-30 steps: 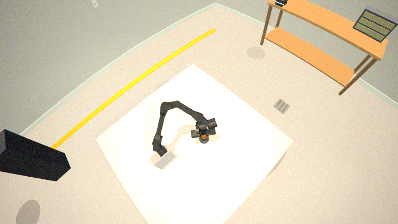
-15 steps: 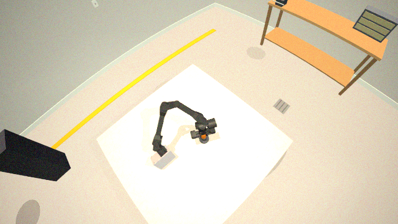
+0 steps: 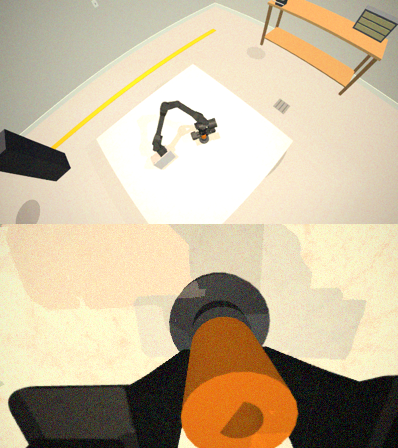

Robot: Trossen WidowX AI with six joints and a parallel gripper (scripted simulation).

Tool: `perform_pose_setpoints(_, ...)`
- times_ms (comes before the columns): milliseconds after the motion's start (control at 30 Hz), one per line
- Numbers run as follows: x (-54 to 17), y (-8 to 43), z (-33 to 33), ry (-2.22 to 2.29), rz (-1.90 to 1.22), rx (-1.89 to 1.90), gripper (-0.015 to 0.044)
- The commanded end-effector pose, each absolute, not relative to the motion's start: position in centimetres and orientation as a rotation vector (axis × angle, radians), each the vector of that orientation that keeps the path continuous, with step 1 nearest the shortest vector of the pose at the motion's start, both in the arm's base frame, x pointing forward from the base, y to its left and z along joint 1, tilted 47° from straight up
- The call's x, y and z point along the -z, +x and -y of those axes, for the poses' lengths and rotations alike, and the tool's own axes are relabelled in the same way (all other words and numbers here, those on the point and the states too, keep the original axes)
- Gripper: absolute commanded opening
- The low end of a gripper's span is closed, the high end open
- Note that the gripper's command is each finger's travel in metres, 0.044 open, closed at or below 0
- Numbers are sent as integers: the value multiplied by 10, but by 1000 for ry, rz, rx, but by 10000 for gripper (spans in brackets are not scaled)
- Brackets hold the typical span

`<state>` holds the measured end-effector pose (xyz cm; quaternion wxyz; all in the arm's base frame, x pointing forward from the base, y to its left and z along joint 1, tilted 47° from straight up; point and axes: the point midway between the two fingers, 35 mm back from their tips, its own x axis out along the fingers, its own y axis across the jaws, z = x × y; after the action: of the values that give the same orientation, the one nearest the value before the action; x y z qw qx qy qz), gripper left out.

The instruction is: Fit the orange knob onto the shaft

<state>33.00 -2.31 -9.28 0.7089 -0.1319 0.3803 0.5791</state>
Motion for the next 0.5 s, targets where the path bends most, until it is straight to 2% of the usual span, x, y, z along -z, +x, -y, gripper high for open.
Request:
perform_pose_setpoints(0,93,331,23,-300,-838,-1286,0)
perform_pose_setpoints(267,90,331,26,-307,-832,-1290,0)
perform_pose_setpoints(467,91,330,25,-458,-711,-1372,0)
